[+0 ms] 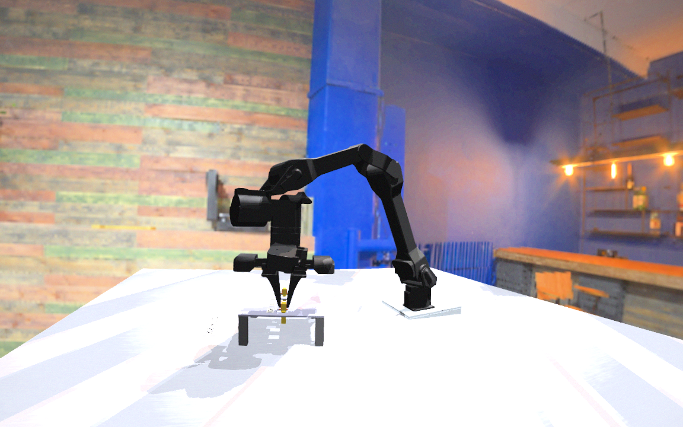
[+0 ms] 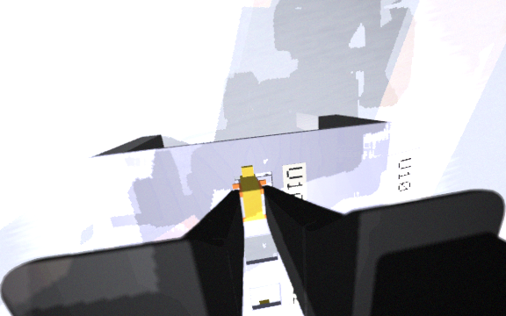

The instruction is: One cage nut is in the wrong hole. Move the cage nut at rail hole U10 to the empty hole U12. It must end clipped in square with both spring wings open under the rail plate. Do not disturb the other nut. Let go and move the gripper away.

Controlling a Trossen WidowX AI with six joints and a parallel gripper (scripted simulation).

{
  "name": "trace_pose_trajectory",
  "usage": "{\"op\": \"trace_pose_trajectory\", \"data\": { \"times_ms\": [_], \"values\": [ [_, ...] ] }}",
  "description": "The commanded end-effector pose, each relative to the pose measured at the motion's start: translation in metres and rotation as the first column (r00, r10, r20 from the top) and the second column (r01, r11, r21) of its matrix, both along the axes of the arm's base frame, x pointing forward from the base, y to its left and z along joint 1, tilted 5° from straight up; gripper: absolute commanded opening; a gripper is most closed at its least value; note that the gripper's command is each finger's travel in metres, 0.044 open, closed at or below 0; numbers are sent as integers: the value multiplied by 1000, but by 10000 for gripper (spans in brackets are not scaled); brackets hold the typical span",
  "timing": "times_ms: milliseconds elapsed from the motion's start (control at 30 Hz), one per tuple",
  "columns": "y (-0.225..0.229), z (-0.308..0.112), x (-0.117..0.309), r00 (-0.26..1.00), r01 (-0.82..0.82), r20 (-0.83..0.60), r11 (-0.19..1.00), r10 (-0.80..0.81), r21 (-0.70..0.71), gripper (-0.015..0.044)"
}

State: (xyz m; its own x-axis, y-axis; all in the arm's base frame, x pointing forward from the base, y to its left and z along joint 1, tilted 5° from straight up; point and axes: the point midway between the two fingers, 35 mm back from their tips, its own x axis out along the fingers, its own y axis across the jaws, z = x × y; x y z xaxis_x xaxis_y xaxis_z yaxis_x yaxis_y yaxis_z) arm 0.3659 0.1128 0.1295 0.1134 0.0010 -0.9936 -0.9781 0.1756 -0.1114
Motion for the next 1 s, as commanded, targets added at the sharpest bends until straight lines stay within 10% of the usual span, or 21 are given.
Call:
{"op": "trace_pose_trajectory", "data": {
  "times_ms": [0, 967],
  "values": [
    [0, 0, -1, 1000, 5, 0, 1000, -5, 1, 33],
    [0, 2, -3, 1000, 5, 0, 1000, -5, 1, 33]
  ]
}}
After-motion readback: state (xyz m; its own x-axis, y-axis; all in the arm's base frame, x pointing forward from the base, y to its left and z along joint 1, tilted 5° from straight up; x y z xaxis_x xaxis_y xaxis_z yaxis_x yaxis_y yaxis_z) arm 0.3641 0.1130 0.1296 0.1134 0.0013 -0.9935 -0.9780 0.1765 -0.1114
